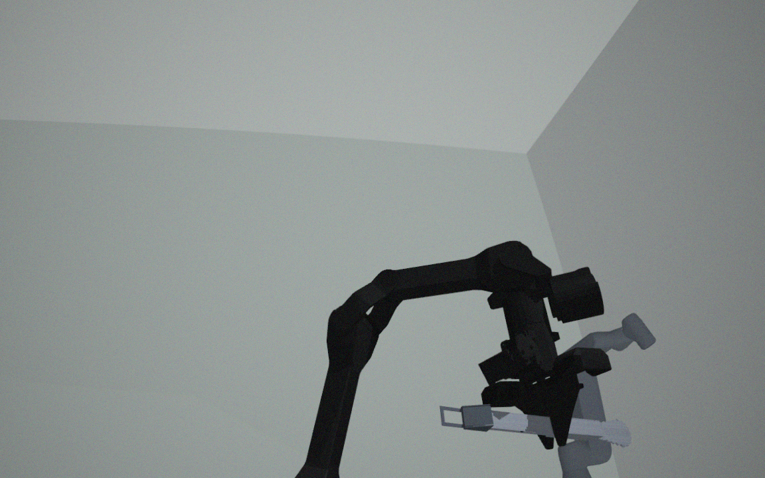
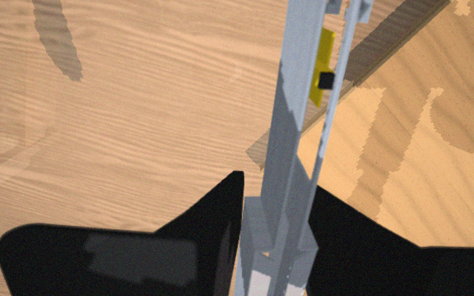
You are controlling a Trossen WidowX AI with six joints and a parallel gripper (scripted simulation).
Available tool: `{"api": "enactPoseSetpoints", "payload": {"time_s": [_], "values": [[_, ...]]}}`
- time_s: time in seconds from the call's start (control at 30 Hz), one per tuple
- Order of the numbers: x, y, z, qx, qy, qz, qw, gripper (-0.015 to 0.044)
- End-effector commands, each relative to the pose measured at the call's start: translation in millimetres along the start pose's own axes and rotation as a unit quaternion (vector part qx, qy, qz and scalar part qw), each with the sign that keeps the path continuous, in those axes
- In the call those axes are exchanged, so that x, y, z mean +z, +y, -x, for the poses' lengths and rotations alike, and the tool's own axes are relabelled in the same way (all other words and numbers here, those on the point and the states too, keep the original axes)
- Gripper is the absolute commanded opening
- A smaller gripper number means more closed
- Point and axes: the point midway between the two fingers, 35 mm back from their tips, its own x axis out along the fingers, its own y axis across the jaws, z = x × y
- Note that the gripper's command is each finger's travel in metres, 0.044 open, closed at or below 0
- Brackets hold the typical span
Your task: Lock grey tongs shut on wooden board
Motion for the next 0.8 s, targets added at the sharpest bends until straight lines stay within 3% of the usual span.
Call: {"api": "enactPoseSetpoints", "payload": {"time_s": [0.0,0.77], "values": [[-17,-21,3,0.002,0.007,0.032,0.999,-0.0150],[-80,-143,6,-0.002,0.013,0.208,0.978,-0.0150]]}}
